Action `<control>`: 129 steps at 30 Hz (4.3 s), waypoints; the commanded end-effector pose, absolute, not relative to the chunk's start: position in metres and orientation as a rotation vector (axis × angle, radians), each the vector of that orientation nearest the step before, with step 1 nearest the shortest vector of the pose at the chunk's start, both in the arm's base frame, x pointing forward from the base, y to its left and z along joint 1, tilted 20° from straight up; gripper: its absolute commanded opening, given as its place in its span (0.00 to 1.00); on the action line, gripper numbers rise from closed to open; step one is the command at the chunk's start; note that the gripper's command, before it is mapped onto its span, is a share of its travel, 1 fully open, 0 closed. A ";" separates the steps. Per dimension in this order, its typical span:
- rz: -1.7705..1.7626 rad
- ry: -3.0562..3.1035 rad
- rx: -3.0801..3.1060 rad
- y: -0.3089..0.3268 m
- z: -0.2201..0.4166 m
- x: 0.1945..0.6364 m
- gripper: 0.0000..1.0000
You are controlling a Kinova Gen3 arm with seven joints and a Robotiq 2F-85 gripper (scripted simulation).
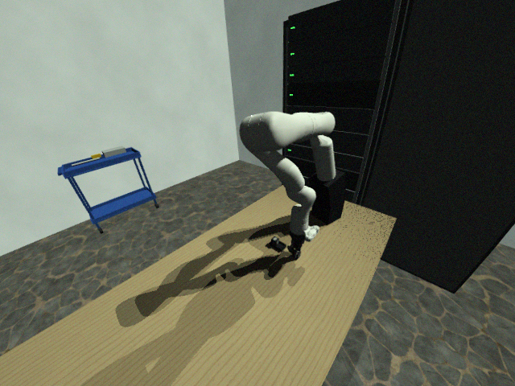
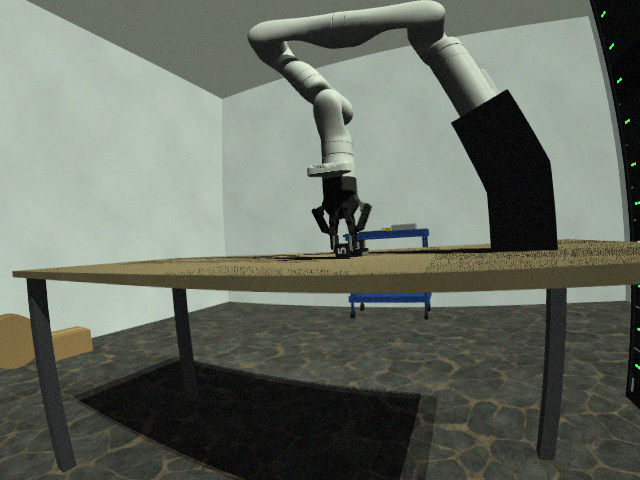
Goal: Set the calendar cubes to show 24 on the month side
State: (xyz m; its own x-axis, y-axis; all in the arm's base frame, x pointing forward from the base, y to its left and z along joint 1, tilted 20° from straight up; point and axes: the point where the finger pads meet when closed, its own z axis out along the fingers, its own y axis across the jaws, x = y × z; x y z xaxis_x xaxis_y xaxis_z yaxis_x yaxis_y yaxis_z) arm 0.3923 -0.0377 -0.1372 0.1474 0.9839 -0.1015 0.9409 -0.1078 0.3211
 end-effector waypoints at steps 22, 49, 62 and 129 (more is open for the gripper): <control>0.200 1.865 2.113 -0.039 -0.137 0.395 0.26; 0.198 1.866 2.114 -0.039 -0.139 0.395 0.26; 0.198 1.866 2.114 -0.039 -0.140 0.395 0.26; 0.198 1.866 2.114 -0.039 -0.140 0.395 0.38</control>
